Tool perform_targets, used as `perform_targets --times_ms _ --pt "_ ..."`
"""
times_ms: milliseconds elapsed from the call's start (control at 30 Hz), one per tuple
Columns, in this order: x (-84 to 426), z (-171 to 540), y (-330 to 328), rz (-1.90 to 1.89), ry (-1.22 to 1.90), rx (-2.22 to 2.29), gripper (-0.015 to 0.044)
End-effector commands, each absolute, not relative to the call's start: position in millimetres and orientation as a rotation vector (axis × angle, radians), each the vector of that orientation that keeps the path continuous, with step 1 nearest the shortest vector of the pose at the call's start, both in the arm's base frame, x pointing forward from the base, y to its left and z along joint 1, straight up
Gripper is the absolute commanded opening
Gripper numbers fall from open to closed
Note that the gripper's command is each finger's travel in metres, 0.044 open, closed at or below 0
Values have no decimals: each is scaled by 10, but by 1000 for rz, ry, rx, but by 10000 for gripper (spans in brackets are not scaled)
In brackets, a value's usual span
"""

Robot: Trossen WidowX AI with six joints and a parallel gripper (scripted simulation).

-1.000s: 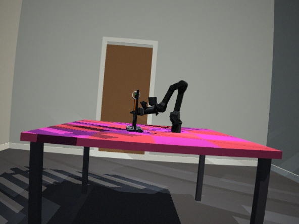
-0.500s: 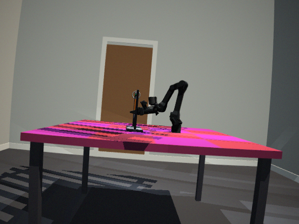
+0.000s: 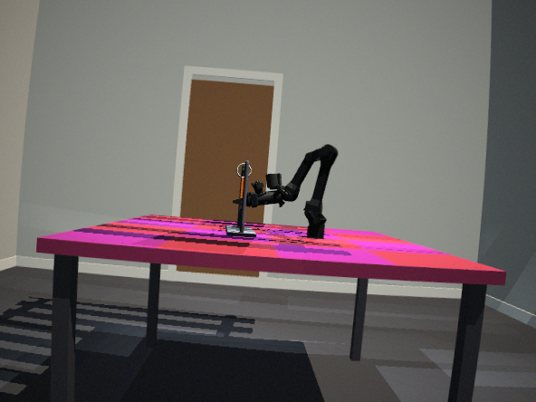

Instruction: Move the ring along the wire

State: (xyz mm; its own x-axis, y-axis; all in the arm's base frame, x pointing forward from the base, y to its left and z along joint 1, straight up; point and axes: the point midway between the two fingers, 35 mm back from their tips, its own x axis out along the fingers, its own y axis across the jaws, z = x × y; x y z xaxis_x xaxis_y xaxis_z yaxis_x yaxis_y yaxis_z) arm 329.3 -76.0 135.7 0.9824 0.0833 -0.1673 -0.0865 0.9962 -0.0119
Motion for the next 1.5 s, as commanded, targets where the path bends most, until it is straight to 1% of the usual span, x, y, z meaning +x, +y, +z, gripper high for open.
perform_targets --times_ms 0,1467 --pt "3289 1382 -724 83 162 -20 -150" --pt "3265 1374 -351 118 166 -69 -150"
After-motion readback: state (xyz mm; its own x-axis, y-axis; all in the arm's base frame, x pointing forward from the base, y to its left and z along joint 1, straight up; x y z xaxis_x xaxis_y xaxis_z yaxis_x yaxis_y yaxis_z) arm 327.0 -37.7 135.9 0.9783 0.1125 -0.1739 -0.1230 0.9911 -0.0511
